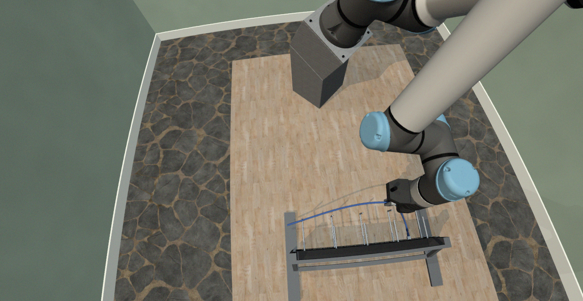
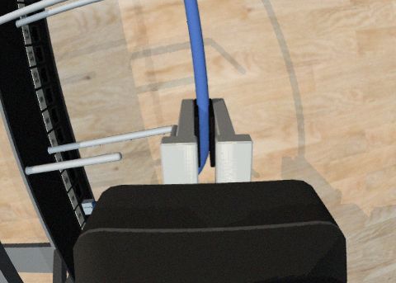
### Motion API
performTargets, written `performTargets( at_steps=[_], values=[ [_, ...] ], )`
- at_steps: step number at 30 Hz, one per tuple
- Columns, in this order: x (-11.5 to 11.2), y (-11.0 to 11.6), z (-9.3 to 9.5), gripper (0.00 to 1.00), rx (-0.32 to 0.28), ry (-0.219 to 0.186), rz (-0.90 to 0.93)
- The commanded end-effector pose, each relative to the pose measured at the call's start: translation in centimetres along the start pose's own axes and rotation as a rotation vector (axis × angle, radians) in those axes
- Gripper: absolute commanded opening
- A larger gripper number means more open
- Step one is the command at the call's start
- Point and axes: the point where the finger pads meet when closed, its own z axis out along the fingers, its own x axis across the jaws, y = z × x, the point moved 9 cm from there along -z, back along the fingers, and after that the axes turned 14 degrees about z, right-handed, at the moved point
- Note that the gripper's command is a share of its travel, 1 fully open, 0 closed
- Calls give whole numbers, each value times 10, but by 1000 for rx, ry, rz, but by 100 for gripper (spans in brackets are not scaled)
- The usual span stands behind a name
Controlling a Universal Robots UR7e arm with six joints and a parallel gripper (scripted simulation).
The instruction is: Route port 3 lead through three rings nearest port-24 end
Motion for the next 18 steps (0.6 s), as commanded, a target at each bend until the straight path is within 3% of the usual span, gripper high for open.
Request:
performTargets(
  at_steps=[1,3,18],
  values=[
    [-47,2,0,0,4,-1,-92],
    [-57,3,-1,0,4,-1,-114],
    [-58,4,-2,0,4,-3,-117]
  ],
)
